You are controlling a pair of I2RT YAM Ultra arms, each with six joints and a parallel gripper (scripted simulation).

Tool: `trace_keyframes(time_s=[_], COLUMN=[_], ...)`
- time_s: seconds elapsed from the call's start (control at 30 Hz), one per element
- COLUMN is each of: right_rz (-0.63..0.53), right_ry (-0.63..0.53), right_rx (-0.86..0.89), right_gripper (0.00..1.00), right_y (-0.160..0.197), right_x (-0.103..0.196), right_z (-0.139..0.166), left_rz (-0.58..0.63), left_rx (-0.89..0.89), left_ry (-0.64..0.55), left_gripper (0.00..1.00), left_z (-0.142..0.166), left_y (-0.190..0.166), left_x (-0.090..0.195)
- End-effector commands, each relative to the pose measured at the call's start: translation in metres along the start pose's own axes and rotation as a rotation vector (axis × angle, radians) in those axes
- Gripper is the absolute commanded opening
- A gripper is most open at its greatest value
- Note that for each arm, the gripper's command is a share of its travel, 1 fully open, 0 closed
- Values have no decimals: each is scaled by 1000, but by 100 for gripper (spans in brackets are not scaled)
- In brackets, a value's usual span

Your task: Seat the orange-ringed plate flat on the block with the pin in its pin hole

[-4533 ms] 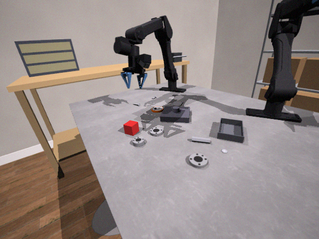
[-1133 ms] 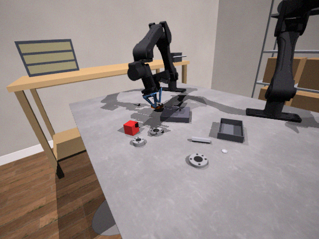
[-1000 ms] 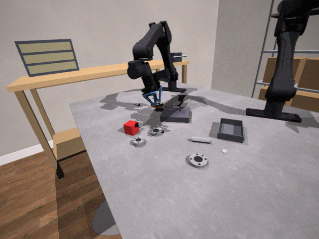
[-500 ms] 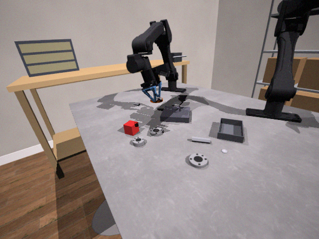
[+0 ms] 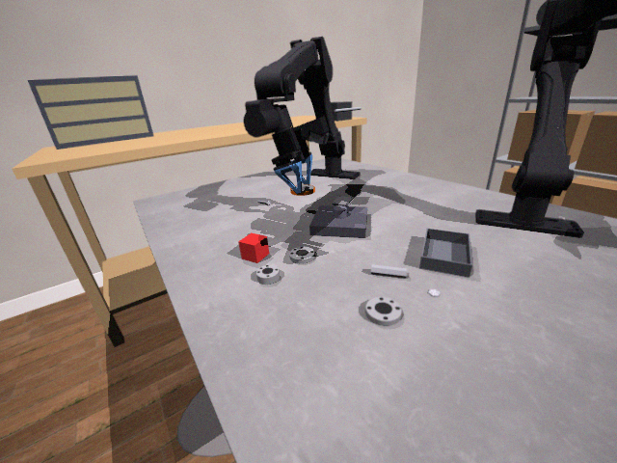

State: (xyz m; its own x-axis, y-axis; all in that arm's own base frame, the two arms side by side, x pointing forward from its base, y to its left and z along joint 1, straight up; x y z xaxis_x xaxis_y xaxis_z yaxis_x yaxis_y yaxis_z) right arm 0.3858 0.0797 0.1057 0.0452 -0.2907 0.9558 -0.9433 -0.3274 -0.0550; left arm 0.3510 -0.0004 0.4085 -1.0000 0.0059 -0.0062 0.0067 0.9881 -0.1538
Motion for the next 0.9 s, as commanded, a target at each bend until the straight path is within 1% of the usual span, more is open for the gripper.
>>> trace_keyframes(time_s=[0.0,0.1,0.13,0.3,0.33,0.4,0.43,0.47,0.57,0.6,0.7,0.77,0.8,0.87], right_rz=[68,67,65,58,28,28,30,8,60,96,67,90,132,132], right_ry=[-1,-1,1,60,72,72,84,94,116,122,153,166,165,181], right_rx=[21,21,4,-210,-271,-271,-321,-367,-463,-488,-604,-673,-701,-775], right_gripper=[0,0,0,0,0,0,0,0,0,0,0,0,0,0], right_y=[-7,-7,-9,-11,-13,-13,-14,-14,-20,-28,-27,-29,-34,-37], right_x=[28,28,26,24,11,11,10,1,13,15,4,8,15,7], right_z=[-8,-8,-17,-17,-14,-14,-14,-12,-21,-24,-27,-33,-37,-38], left_rz=[18,18,18,18,18,18,18,18,18,18,18,18,18,18], left_rx=[-8,-8,-8,-8,-8,-8,-8,-8,-8,-8,-8,-8,-8,-8], left_ry=[-42,-42,-42,-42,-42,-42,-42,-42,-42,-42,-42,-42,-42,-42], left_gripper=[100,100,100,100,100,100,100,100,100,100,100,100,100,100], left_z=[-19,-19,-19,-19,-19,-19,-19,-19,-19,-19,-19,-19,-19,-19], left_y=[-6,-6,-6,-6,-6,-6,-6,-6,-6,-6,-6,-6,-6,-6], left_x=[4,4,4,4,4,4,4,4,4,4,4,4,4,4])
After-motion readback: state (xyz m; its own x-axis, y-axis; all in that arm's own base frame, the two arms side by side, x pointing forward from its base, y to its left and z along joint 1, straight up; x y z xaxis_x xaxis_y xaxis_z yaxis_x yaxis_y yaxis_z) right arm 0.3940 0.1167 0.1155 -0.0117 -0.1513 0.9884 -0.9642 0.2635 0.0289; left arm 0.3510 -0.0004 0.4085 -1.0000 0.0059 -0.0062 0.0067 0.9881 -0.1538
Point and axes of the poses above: on each arm, the point where the finger pads meet when closed, its own x axis back along the fingers, its own y axis across the jaws, z = x × y, the point moved 3 cm from there along x, back along the fingers, and after that the axes turned 9 degrees about x, right-handed, at the moved point
